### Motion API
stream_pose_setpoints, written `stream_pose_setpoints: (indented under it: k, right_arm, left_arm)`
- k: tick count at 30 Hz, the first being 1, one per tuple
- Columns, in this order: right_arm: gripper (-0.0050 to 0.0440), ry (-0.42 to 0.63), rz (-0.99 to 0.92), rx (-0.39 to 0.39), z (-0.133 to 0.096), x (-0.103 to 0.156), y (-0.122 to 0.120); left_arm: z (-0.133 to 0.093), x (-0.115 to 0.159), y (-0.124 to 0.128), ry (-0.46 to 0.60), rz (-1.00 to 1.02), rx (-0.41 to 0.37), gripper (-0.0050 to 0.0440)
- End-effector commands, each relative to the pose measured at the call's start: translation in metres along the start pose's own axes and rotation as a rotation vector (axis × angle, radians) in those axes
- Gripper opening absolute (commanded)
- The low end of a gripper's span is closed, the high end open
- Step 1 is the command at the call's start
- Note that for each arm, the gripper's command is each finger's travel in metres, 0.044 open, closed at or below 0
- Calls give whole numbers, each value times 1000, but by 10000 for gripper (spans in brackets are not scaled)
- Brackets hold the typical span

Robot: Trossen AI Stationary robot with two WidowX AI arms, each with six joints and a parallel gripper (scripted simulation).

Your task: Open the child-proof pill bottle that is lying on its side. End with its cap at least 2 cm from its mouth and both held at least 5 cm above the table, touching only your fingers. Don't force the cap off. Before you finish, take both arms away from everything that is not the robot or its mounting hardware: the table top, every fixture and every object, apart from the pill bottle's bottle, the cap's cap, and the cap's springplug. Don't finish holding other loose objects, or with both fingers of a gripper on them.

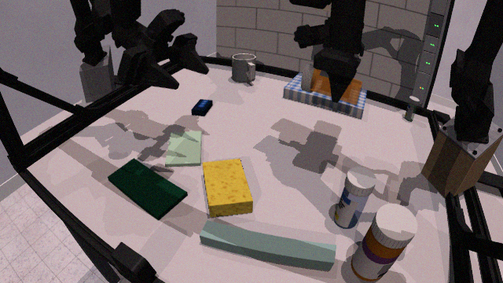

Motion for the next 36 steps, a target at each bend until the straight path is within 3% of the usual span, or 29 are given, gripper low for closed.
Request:
stream_pose_setpoints:
  k: [1, 5, 7, 13, 19, 36]
  right_arm:
    - [0, -3, 5, 3, 0, -1, 0]
    - [0, -3, 5, 3, 0, -1, 0]
    - [0, -3, 5, 3, 0, -1, 0]
    - [0, -3, 5, 3, 0, -1, 0]
    - [0, -3, 5, 3, 0, -1, 0]
    - [0, -3, 5, 3, 0, -1, 0]
  left_arm:
    - [30, -5, 16, -77, 8, -6, 440]
    - [59, -8, 39, -179, 22, -11, 440]
    - [59, -8, 39, -179, 22, -11, 440]
    - [93, -3, 80, -332, 64, -23, 440]
    - [109, 12, 123, -464, 120, -38, 440]
    - [126, 5, 124, -468, 122, -39, 440]
Point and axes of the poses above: on each arm, the point midway between the two fingers, 35 mm back from their tips, its own z axis out along the fingers, its own y axis across the jaws, x = y × z, the point moved 5 cm from there along -z, back along the fingers, and after that the axes turned 14 degrees about z, right-handed, at the moved point
